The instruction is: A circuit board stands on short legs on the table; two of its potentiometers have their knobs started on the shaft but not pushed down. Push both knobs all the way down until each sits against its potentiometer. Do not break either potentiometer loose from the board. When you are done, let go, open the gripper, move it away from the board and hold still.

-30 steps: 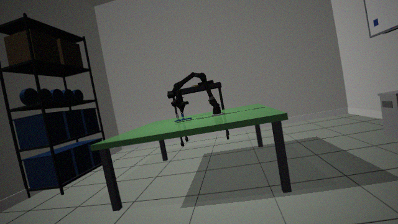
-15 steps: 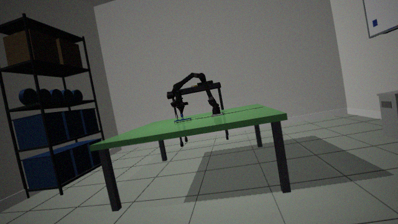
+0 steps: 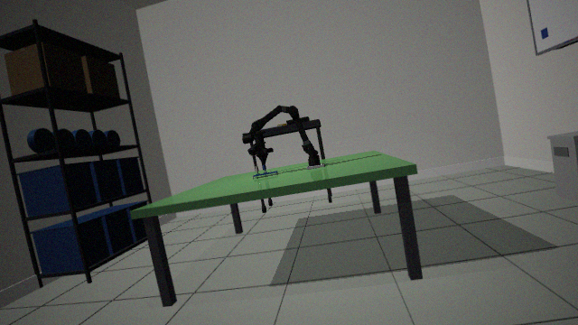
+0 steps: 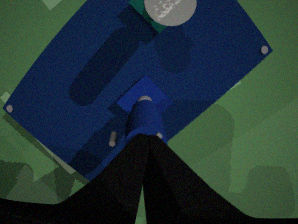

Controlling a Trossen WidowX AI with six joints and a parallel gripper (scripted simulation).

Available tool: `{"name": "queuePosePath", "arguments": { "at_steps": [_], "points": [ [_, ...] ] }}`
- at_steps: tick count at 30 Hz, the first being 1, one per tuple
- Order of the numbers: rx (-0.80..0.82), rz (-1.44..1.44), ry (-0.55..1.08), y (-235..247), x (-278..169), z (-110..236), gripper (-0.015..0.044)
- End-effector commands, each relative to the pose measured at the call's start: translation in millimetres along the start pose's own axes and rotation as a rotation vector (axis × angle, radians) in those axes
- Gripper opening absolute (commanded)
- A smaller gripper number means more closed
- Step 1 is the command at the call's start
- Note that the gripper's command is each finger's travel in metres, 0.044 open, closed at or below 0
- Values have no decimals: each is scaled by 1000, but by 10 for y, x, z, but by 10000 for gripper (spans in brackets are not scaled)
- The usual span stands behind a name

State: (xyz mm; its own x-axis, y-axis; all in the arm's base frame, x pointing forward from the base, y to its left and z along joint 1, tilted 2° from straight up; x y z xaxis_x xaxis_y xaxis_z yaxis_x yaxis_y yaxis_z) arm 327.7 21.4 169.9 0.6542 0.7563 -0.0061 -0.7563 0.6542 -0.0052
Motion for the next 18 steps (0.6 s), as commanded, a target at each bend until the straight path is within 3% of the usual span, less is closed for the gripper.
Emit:
{"name": "queuePosePath", "arguments": {
  "at_steps": [1, 18],
  "points": [
    [-2, 6, 4, -1, -3, -5, 0],
    [-2, 6, 4, -1, -4, -53, 0]
  ]
}}
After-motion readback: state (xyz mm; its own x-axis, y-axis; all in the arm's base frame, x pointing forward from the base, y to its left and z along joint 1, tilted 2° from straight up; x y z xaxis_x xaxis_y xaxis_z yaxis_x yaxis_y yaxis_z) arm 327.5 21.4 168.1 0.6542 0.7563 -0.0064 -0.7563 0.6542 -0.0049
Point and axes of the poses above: the point midway between the two fingers, 35 mm back from their tips, its own z axis back along the fingers, its own y axis across the jaws, x = y × z, the point moved 8 cm from there along z, back along the fingers, and after that the axes turned 1 degree about -z, right-handed, at the moved point
